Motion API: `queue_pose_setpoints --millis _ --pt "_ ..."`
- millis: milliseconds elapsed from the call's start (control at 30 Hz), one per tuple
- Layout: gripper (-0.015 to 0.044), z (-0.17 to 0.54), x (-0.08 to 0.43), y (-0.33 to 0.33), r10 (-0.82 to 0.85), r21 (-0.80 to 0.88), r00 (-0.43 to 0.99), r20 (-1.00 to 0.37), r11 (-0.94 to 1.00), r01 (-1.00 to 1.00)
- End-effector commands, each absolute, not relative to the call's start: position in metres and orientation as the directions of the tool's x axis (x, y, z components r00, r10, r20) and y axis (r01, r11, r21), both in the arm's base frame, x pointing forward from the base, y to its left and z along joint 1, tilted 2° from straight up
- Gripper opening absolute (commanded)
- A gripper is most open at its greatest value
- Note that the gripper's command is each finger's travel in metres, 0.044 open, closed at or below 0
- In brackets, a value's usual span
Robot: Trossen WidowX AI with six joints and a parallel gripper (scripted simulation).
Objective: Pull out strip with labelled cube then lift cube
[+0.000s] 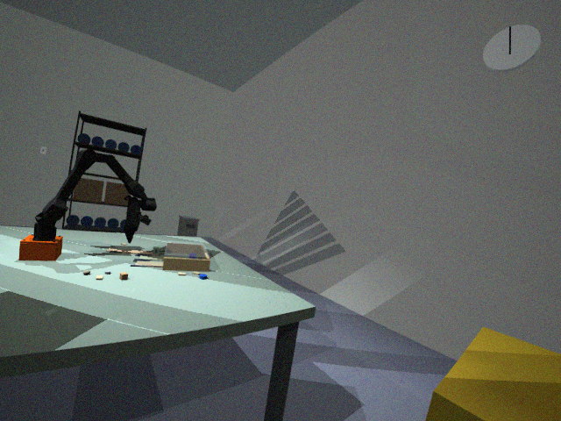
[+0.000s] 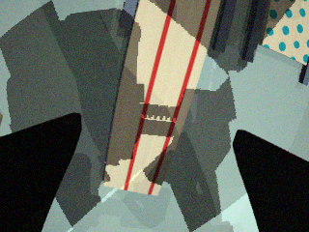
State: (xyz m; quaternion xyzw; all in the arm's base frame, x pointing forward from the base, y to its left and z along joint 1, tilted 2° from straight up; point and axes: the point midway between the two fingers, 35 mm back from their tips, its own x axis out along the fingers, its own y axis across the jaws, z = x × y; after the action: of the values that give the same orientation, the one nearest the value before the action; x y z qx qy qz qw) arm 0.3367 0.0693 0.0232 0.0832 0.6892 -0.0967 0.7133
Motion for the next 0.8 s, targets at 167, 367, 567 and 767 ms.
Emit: queue_pose_setpoints --millis 167,367,567,767 --pt "0.044 0.029 0.368 0.056 -0.024 -0.017 0.027 -0.999 0.968 0.25" --pt "0.044 0.033 0.39 0.046 -0.025 -0.017 0.028 -0.999 0.968 0.25" --pt "0.044 0.037 0.411 0.037 -0.025 -0.017 0.03 -0.999 0.968 0.25" --pt "0.044 0.039 0.433 0.028 -0.026 -0.018 0.031 -0.999 0.968 0.25"
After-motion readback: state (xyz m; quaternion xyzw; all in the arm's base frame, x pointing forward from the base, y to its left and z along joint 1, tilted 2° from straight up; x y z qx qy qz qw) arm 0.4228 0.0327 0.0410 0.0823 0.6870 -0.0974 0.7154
